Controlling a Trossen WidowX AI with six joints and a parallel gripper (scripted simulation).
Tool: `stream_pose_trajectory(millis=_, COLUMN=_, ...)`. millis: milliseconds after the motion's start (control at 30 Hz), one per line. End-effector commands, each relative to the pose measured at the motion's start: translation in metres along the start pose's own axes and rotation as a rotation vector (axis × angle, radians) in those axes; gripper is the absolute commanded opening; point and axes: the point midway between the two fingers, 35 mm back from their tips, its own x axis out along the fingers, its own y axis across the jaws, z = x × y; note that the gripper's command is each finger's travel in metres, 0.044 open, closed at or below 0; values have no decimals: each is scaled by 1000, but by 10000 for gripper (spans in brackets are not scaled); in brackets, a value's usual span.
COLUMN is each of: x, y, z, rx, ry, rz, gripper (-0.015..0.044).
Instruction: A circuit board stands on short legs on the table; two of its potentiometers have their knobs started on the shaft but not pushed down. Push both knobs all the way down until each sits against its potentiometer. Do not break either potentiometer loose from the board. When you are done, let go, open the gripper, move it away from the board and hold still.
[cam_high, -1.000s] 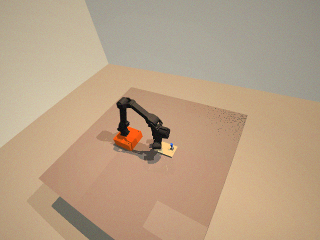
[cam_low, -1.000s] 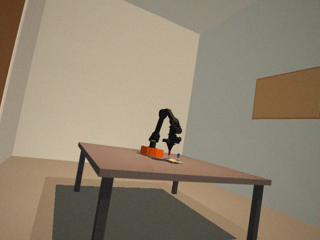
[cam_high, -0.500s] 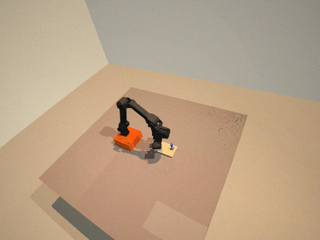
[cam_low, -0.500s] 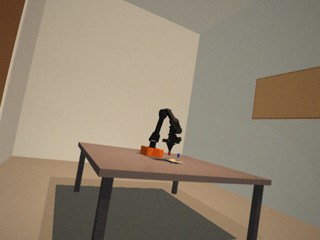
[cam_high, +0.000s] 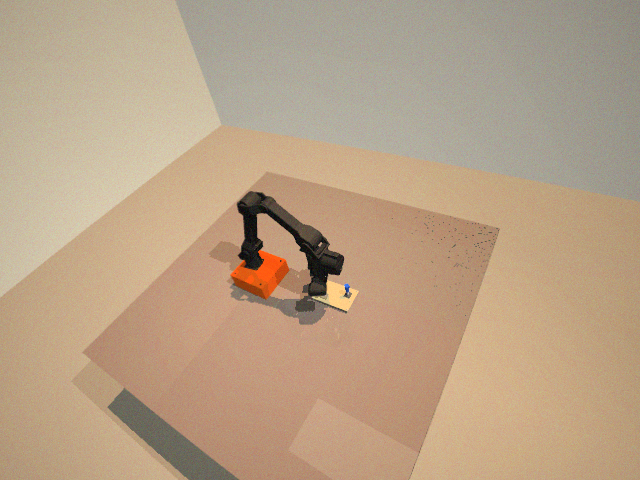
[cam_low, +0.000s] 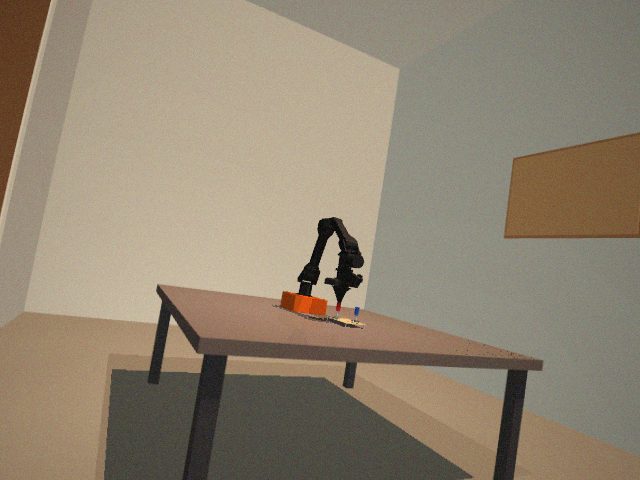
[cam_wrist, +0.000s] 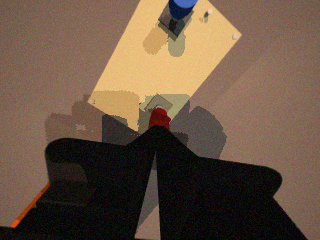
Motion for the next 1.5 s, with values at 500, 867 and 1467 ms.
stream_pose_trajectory(millis=500, x=9, y=-1, z=1, rx=-6, ry=-1, rz=-5, gripper=0)
stream_pose_trajectory(millis=867, x=15, y=-1, z=1, rx=-6, ry=-1, rz=-5, gripper=0)
stream_pose_trajectory(millis=1467, x=22, y=-1, z=1, rx=-6, ry=-1, rz=-5, gripper=0)
